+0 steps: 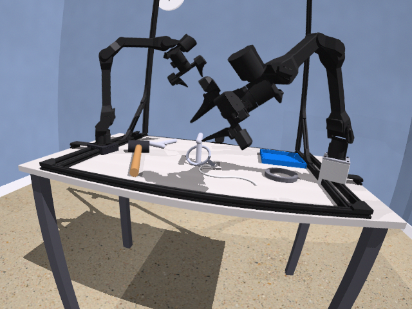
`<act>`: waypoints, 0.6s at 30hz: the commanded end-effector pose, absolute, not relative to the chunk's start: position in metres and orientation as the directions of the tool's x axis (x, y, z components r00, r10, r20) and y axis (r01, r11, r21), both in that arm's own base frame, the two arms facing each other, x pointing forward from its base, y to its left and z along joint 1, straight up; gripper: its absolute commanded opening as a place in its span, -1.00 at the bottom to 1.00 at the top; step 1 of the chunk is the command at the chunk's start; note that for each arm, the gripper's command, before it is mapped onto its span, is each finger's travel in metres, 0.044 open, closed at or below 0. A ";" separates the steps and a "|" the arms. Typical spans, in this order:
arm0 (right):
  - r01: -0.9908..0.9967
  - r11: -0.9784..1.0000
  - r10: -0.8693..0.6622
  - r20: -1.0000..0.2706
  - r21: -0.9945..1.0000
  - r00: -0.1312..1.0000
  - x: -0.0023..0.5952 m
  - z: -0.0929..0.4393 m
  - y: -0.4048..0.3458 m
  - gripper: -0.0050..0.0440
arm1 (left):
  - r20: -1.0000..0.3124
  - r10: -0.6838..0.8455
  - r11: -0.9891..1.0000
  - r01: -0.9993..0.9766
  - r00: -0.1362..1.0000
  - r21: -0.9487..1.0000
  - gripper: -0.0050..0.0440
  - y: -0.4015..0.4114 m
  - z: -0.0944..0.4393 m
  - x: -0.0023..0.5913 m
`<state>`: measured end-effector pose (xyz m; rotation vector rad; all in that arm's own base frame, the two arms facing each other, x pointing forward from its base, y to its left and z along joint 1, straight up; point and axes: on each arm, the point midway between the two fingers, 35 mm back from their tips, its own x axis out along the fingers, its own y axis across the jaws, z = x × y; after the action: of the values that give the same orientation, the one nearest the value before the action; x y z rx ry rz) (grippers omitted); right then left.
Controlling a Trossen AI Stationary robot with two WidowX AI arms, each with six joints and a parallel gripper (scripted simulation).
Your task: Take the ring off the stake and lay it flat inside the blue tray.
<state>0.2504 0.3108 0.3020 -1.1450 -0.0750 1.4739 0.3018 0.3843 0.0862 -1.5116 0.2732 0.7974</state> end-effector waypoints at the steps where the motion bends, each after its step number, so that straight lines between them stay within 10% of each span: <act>1: -0.818 -0.065 0.732 -0.584 -0.571 0.350 0.261 0.316 0.252 0.84 | -0.671 0.220 0.099 -0.701 0.708 -0.707 0.02 0.357 0.081 0.331; 18: -0.652 0.686 0.406 -0.574 -0.323 0.711 0.244 0.323 0.099 0.84 | -0.788 0.034 0.819 -0.469 0.614 -0.331 0.02 0.266 0.065 0.390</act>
<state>0.2547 0.1348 0.3279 -0.6574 0.4228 0.7685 0.3768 0.2839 0.0667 -0.7226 0.7797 0.4078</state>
